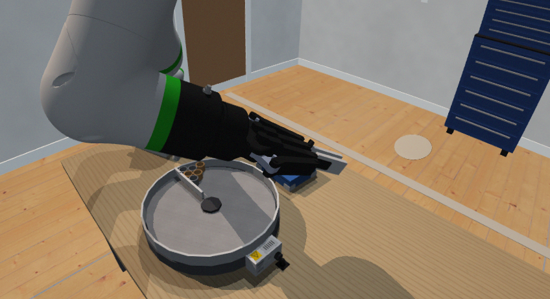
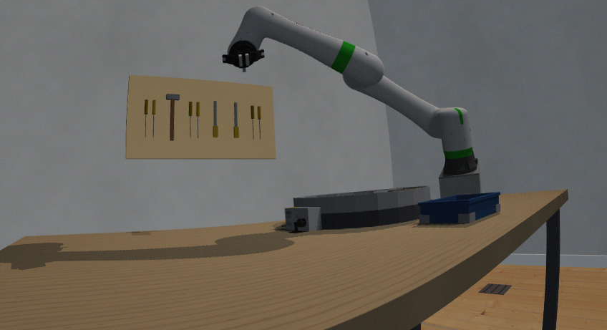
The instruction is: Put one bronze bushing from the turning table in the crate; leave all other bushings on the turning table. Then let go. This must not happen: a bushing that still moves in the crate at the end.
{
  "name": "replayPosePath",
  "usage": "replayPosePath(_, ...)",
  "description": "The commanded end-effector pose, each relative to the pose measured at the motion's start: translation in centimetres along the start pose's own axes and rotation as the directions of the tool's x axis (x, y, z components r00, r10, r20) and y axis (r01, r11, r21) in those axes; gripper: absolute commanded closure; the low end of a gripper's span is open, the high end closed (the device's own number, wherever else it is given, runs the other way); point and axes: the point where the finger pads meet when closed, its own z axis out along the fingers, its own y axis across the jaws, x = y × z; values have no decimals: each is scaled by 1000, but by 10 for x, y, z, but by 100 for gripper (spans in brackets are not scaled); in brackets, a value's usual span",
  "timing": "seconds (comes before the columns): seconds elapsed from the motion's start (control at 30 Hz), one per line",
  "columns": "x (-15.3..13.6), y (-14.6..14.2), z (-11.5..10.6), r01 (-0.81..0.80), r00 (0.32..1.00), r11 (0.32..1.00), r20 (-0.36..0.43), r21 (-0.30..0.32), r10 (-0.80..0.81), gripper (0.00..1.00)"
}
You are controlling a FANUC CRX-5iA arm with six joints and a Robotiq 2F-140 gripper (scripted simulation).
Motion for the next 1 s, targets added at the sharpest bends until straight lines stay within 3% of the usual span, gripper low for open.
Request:
replayPosePath(0.0, -11, -8, -12, 20, 1000, 999, -6, 46, -20, 94)
replayPosePath(0.23, -36, -32, -30, 59, 998, 995, -21, 83, -57, 94)
replayPosePath(0.53, -90, -94, -54, 127, 992, 981, -14, 147, -127, 94)
replayPosePath(0.7, -118, -128, -61, 156, 987, 972, 0, 176, -159, 94)
replayPosePath(0.77, -118, -128, -61, 156, 987, 972, 0, 176, -159, 94)
replayPosePath(0.97, -159, -179, -66, 193, 979, 958, 29, 215, -203, 94)
